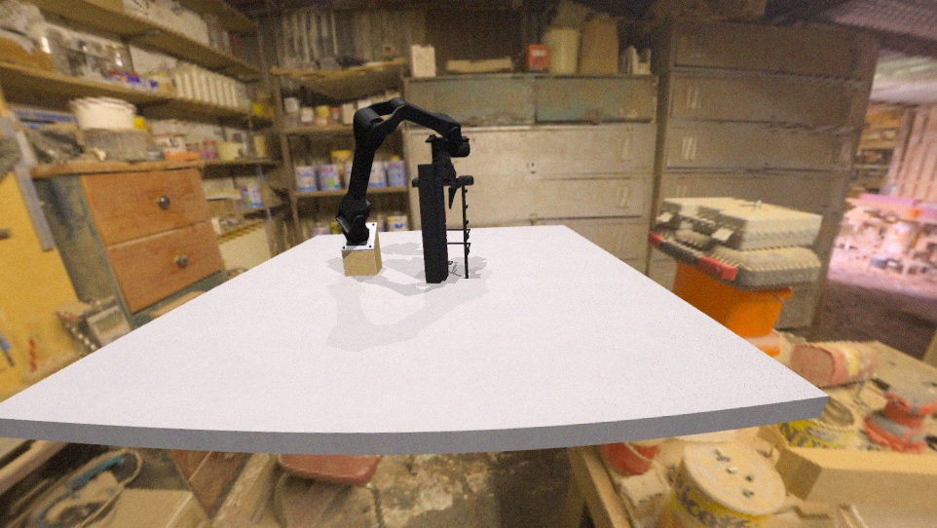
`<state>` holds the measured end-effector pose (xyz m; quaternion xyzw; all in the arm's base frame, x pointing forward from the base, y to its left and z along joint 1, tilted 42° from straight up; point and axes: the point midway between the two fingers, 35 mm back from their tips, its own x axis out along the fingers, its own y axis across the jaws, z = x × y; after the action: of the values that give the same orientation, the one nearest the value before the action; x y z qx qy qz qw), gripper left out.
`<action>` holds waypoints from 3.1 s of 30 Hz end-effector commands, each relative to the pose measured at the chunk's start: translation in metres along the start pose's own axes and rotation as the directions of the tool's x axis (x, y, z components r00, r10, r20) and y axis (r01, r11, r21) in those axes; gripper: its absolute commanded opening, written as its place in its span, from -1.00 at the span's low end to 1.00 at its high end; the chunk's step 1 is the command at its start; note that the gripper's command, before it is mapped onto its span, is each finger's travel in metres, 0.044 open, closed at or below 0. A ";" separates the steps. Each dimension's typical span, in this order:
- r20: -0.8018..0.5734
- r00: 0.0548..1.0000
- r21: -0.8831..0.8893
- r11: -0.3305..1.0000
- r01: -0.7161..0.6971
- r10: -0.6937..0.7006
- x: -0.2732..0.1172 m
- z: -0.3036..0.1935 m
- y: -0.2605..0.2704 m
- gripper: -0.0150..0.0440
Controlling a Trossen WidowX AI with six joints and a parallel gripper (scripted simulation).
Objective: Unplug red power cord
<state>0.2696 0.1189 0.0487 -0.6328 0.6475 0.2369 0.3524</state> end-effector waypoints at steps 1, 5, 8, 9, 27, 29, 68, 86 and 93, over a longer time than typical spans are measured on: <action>-0.013 1.000 0.000 1.000 -0.003 0.003 0.002 -0.004 0.001 0.05; -0.013 1.000 0.000 1.000 -0.004 0.004 0.002 -0.011 0.001 0.05; -0.013 1.000 0.000 1.000 -0.004 0.004 0.002 -0.016 0.001 0.05; -0.013 1.000 -0.001 1.000 -0.004 0.004 0.002 -0.017 0.001 0.05; -0.015 1.000 -0.001 1.000 -0.004 0.004 0.002 -0.041 0.002 0.05; -0.015 1.000 -0.001 1.000 -0.004 0.004 0.002 -0.041 0.002 0.05; -0.008 1.000 0.007 1.000 -0.002 0.002 0.011 -0.039 0.000 -0.49; -0.007 1.000 0.005 1.000 -0.003 0.003 0.010 -0.011 -0.002 -0.49; -0.008 1.000 0.004 1.000 -0.003 0.003 0.008 0.000 -0.002 -0.49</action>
<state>0.2644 0.0822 0.0587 -0.6386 0.6678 0.2133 0.3175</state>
